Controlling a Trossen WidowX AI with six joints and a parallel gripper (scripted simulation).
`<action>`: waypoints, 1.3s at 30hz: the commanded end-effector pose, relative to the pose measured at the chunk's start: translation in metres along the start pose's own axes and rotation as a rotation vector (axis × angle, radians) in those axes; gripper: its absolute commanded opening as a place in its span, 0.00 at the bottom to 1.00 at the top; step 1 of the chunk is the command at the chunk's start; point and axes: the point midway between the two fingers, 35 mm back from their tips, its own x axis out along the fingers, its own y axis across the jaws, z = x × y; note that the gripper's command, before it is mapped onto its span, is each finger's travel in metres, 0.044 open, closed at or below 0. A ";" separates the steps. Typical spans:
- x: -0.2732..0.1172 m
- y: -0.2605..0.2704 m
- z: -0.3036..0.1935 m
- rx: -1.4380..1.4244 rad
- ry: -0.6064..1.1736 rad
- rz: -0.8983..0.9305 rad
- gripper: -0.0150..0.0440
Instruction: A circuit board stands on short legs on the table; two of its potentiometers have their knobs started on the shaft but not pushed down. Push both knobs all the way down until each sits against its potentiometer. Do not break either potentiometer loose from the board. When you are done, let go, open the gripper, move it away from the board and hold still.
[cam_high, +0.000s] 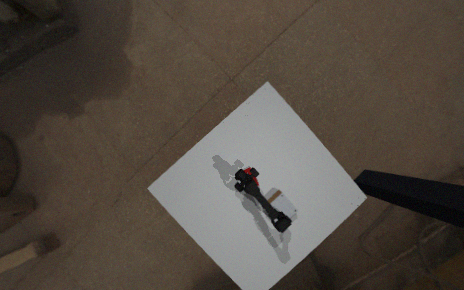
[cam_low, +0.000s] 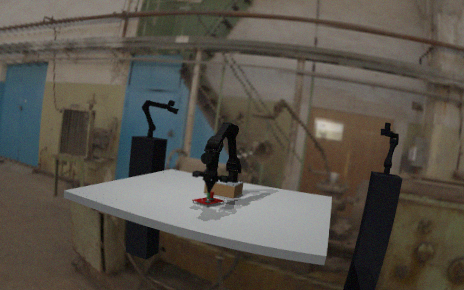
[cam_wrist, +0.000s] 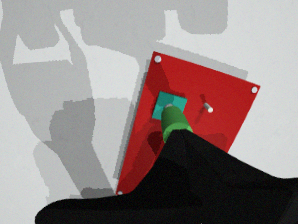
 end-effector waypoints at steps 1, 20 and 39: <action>0.017 0.000 0.001 -0.006 0.011 0.002 0.25; 0.020 0.000 0.001 -0.006 0.012 0.002 0.25; 0.023 0.000 0.001 -0.006 0.012 0.002 0.25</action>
